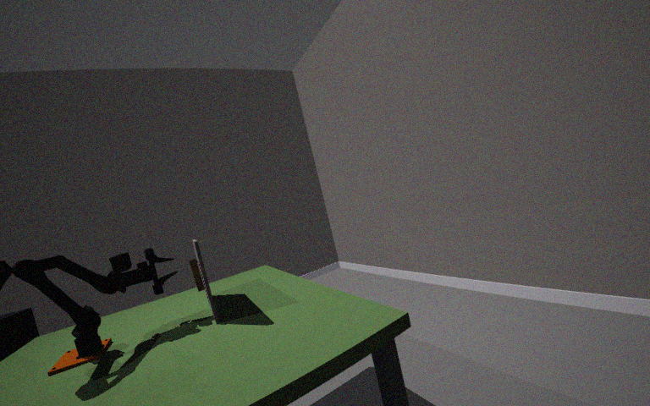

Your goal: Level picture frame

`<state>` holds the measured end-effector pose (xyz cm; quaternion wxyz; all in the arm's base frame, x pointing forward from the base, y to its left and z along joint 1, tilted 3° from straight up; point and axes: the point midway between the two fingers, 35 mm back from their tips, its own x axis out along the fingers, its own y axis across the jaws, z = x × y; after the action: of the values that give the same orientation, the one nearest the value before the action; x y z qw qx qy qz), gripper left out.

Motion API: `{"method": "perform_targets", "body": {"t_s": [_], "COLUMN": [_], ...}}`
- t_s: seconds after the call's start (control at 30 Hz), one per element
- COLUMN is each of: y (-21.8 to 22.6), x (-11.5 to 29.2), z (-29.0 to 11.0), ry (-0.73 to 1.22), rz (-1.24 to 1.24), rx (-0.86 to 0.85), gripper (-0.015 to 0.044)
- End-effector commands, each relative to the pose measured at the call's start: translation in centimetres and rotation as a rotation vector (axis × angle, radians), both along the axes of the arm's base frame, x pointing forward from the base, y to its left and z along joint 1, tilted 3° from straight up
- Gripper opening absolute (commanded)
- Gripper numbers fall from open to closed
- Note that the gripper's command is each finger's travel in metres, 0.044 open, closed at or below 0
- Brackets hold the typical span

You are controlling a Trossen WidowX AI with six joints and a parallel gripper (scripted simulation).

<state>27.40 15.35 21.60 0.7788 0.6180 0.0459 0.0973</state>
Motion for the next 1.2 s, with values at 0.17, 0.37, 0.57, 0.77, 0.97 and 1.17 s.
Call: {"method": "perform_targets", "body": {"t_s": [0.17, 0.37, 0.57, 0.77, 0.97, 1.17], "y": [-0.5, -0.3, -1.9, -2.0, -2.1, -2.1], "x": [-2.5, -7.0, -10.9, -11.2, -11.3, -11.3], "z": [-0.5, 1.3, 2.4, 2.4, 2.4, 2.4], "ry": [-0.01, -0.011, -0.002, -0.001, -0.001, -0.001], "rz": [-0.001, -0.003, -0.005, -0.004, -0.005, -0.005], "rx": [-0.066, -0.08, -0.097, -0.097, -0.099, -0.099], "gripper": [0.026, 0.026, 0.026, 0.026, 0.026, 0.026]}}
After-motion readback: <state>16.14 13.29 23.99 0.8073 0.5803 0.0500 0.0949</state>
